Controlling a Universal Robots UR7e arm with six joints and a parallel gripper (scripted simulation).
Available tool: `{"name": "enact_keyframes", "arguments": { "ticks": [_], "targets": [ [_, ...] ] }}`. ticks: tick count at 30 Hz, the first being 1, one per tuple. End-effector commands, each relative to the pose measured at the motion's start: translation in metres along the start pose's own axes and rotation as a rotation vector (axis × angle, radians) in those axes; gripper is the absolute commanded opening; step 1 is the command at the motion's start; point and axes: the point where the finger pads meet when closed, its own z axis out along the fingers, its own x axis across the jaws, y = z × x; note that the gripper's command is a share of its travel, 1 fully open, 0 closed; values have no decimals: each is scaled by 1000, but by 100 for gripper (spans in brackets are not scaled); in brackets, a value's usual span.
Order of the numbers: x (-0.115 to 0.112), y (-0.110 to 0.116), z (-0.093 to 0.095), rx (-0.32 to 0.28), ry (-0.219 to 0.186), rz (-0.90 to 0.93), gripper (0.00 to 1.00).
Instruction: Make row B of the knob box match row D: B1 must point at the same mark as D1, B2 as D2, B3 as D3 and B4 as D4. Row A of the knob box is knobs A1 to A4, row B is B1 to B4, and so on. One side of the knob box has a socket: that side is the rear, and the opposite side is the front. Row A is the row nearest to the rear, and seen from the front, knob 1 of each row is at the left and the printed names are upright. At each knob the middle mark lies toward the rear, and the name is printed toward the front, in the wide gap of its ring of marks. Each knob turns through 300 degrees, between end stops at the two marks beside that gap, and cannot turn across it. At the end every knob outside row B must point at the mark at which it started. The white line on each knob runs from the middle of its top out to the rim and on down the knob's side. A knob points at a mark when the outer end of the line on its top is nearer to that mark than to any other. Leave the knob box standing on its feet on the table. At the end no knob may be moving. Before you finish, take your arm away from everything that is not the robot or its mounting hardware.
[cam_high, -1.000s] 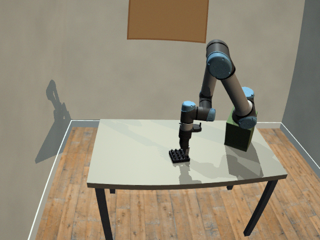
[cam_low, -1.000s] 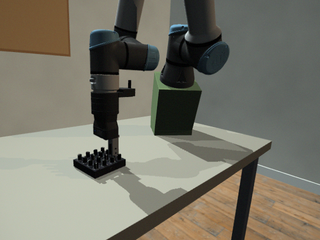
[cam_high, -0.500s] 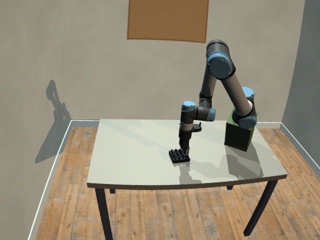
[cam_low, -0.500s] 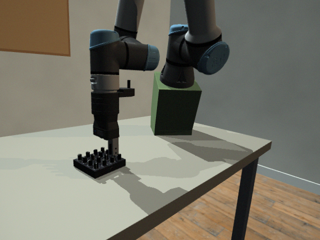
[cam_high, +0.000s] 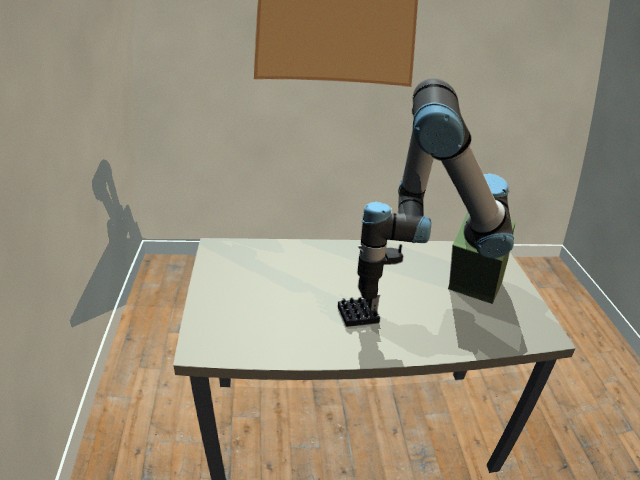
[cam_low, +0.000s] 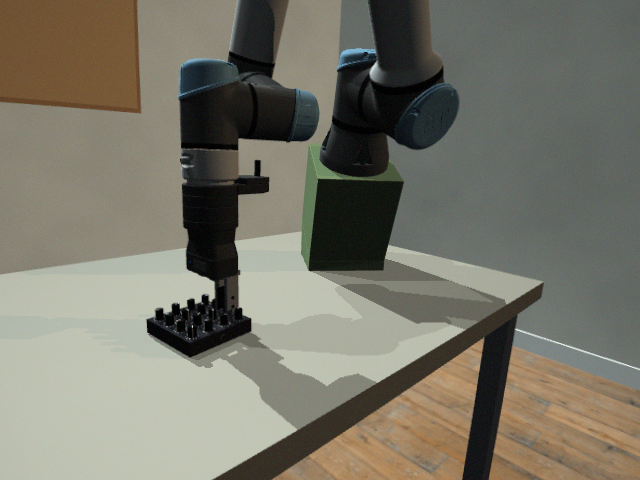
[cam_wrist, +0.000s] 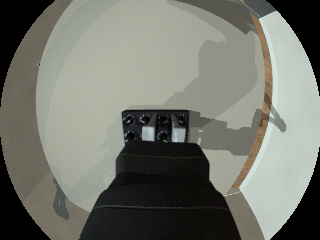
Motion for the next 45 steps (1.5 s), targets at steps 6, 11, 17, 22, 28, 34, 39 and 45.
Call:
{"name": "enact_keyframes", "arguments": {
  "ticks": [6,11,17,22,28,34,39,45],
  "targets": [
    [0,2,-1,-3,-1,-3,46],
    [0,2,-1,-3,-1,-3,46],
    [0,2,-1,-3,-1,-3,46],
    [0,3,-1,-4,-1,-3,46],
    [0,0,-9,-1,-1,0,46],
    [0,0,-26,-1,0,0,46],
    [0,0,-33,-1,0,0,46],
    [0,1,-39,-2,-1,-1,46]
  ]
}}
